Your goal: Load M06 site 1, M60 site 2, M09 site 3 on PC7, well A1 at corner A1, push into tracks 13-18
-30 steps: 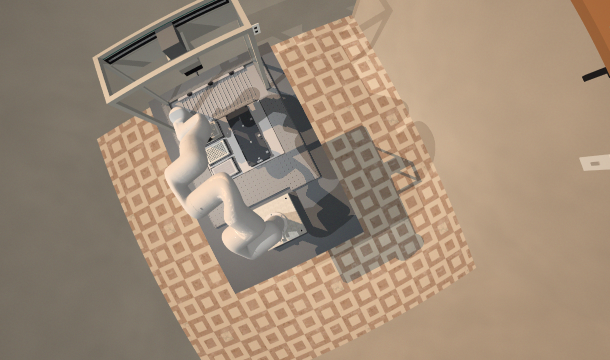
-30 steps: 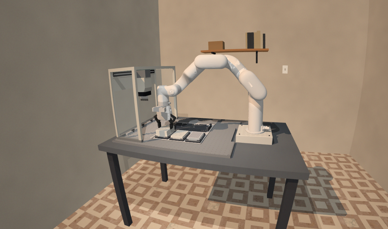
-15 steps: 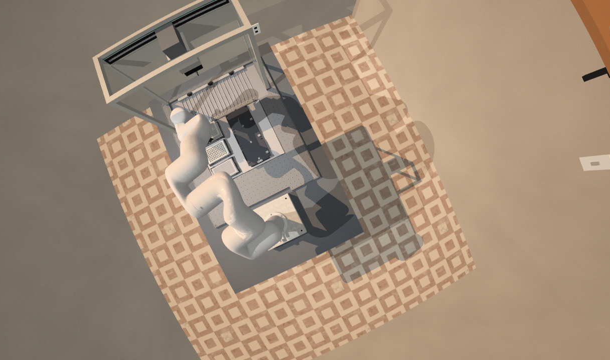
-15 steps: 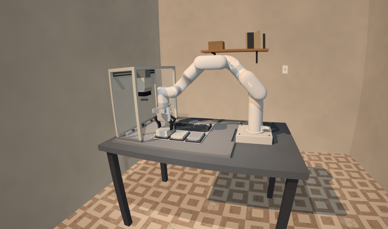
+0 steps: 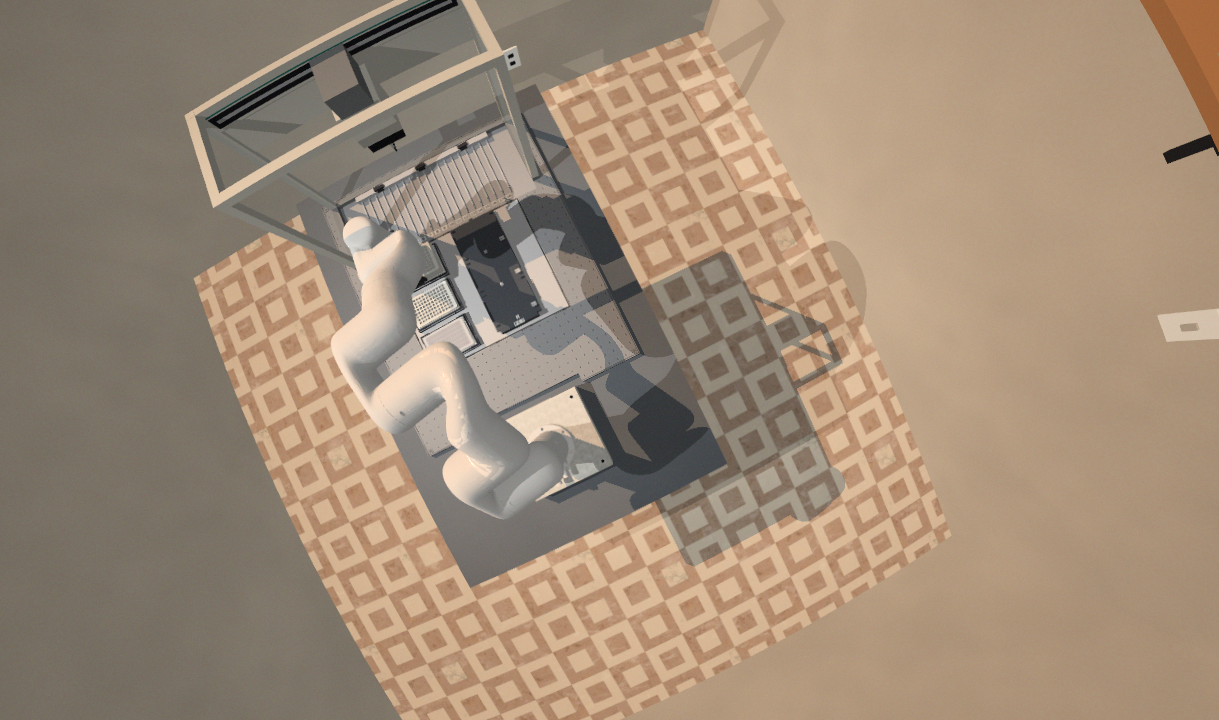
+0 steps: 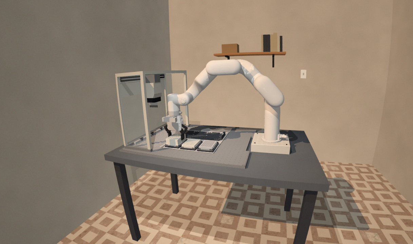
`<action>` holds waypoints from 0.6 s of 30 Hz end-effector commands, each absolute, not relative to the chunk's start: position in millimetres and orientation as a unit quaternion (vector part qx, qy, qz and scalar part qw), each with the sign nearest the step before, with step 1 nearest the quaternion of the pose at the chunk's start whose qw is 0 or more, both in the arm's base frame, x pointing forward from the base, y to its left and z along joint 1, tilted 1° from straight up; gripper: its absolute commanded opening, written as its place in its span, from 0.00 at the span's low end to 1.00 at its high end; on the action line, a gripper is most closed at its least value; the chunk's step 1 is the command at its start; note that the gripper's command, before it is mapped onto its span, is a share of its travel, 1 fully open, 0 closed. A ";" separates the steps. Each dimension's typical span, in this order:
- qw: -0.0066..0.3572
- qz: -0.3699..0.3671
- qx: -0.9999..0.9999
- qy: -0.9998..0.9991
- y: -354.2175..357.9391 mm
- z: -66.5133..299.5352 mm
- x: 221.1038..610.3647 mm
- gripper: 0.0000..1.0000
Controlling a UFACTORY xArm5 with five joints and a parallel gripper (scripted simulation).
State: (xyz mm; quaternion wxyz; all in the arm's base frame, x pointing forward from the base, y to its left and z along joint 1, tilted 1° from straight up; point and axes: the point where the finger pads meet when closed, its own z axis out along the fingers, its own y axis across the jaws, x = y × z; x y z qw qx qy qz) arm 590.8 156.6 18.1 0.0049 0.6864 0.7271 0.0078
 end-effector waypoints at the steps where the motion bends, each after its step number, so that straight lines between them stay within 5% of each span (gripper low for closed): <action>1: 0.007 0.009 0.686 0.727 157.0 19.5 592.5 1.00; 16: 0.007 0.009 0.686 0.727 157.0 19.5 592.5 1.00; 17: 0.007 0.009 0.686 0.727 157.0 19.9 592.5 0.00; 18: 0.007 0.009 0.686 0.727 157.0 19.9 592.5 0.00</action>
